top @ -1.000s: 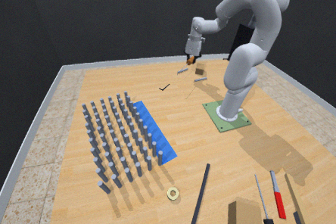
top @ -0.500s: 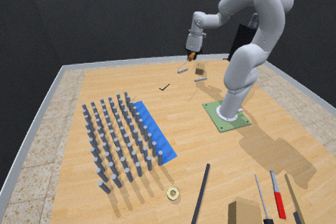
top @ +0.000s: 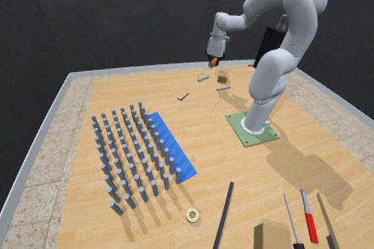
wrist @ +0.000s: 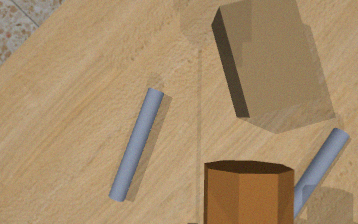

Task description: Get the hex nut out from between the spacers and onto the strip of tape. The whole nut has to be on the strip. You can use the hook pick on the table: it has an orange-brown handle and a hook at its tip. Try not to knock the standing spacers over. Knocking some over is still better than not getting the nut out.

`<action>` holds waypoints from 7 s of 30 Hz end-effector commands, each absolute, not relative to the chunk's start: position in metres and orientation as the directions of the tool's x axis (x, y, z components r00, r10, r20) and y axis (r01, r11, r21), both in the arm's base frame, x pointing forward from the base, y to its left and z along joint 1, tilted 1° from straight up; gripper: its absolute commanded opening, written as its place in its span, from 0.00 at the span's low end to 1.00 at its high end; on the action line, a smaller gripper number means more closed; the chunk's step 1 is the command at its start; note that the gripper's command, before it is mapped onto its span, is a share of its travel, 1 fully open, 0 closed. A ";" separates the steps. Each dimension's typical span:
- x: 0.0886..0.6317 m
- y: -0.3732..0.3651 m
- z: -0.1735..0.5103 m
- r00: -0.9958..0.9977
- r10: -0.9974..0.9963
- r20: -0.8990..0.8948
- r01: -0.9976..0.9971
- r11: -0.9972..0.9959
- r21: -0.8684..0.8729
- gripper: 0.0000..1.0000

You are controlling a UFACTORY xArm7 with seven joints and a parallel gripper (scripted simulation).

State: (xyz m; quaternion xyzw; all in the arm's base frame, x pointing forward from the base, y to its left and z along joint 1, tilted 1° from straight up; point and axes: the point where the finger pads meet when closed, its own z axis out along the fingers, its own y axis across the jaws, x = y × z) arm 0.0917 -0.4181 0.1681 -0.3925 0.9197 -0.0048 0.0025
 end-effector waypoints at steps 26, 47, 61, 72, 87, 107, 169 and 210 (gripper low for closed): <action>0.183 -0.188 0.157 -0.946 -0.324 -0.002 -0.324 0.946 -0.014 0.00; 0.253 -0.012 0.168 -0.951 -0.309 -0.002 -0.309 0.951 -0.013 0.00; 0.253 -0.012 0.168 -0.951 -0.309 -0.002 -0.309 0.951 -0.013 0.00; 0.253 -0.012 0.168 -0.951 -0.309 -0.002 -0.309 0.951 -0.013 0.00; 0.254 -0.012 0.153 -0.951 -0.310 -0.008 -0.310 0.951 -0.010 0.00; 0.256 -0.012 0.089 -0.951 -0.310 -0.008 -0.310 0.951 -0.010 0.00; 0.257 -0.012 0.025 -0.951 -0.310 -0.007 -0.310 0.951 -0.009 0.00; 0.288 -0.002 0.026 -0.951 -0.310 -0.007 -0.309 0.951 -0.009 0.00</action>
